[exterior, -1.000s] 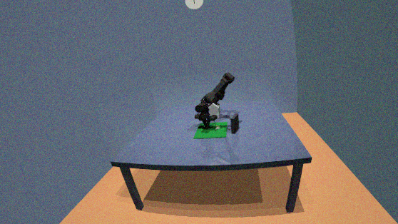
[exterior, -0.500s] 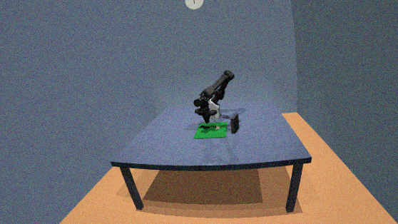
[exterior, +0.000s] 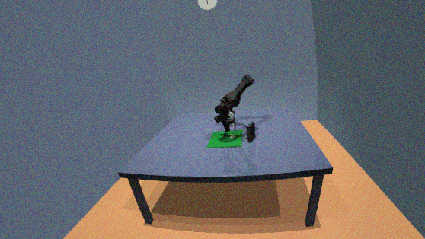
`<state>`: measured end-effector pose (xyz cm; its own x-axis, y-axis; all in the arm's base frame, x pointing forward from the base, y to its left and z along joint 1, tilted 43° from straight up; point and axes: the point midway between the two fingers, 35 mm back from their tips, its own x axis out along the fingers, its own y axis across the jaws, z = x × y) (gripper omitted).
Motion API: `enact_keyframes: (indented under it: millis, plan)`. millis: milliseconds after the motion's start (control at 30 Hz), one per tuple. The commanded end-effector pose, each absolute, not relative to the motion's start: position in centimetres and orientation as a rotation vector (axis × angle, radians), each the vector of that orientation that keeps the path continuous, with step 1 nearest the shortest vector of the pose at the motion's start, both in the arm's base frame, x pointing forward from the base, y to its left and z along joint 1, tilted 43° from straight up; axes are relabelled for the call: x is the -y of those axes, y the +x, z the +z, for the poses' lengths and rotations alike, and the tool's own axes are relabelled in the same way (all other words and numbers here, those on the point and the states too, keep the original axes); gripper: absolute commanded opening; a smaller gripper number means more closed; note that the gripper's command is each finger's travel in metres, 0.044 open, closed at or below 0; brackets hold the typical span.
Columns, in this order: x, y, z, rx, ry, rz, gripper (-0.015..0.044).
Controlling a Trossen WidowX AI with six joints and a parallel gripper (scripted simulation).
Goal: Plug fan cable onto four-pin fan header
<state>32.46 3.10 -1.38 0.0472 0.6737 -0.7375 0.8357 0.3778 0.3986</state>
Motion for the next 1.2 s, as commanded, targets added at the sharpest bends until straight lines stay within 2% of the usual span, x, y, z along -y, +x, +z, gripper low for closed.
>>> enact_keyframes:
  millis: [0, 267, 1167]
  plan:
    - [-4.4, 32.6, -0.1, -1.692, 1.473, -0.348, 0.0]
    - [-6.2, 32.6, 1.5, -1.698, 1.655, -0.574, 0.0]
    - [-5.6, 32.8, 1.1, -1.698, 1.658, -0.578, 0.0]
